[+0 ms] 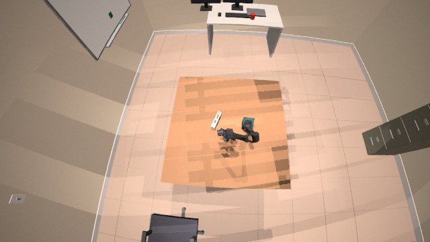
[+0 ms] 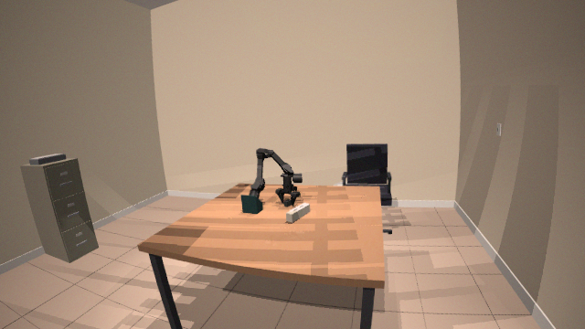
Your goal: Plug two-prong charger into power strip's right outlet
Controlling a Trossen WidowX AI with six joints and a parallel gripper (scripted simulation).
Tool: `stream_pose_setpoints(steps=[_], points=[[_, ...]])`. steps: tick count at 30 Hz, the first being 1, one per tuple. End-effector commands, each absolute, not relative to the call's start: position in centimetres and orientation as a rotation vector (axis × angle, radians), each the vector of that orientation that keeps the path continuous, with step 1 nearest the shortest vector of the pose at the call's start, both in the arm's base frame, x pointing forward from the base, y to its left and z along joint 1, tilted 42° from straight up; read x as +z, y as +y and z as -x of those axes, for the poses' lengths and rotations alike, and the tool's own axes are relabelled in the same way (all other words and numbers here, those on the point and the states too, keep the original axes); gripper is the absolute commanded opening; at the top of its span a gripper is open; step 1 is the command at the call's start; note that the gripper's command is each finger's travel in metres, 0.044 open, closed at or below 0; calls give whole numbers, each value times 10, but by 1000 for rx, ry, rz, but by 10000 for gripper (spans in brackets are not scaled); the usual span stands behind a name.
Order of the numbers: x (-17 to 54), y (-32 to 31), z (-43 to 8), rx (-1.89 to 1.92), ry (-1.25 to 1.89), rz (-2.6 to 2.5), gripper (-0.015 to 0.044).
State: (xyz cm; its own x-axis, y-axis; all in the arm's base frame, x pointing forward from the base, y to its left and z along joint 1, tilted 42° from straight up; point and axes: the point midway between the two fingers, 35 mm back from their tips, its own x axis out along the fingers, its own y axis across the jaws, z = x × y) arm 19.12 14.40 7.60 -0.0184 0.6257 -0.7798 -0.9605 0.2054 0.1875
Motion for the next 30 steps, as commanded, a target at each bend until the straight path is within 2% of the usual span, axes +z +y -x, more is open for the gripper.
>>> stream_pose_setpoints(steps=[1, 12, 17, 21, 30], points=[[76, 144, -191, 1339, 893, 477, 414], [76, 144, -191, 1339, 893, 477, 125], [76, 144, -191, 1339, 893, 477, 92], [80, 140, -192, 1338, 895, 478, 0], [98, 119, -192, 1335, 902, 480, 0]])
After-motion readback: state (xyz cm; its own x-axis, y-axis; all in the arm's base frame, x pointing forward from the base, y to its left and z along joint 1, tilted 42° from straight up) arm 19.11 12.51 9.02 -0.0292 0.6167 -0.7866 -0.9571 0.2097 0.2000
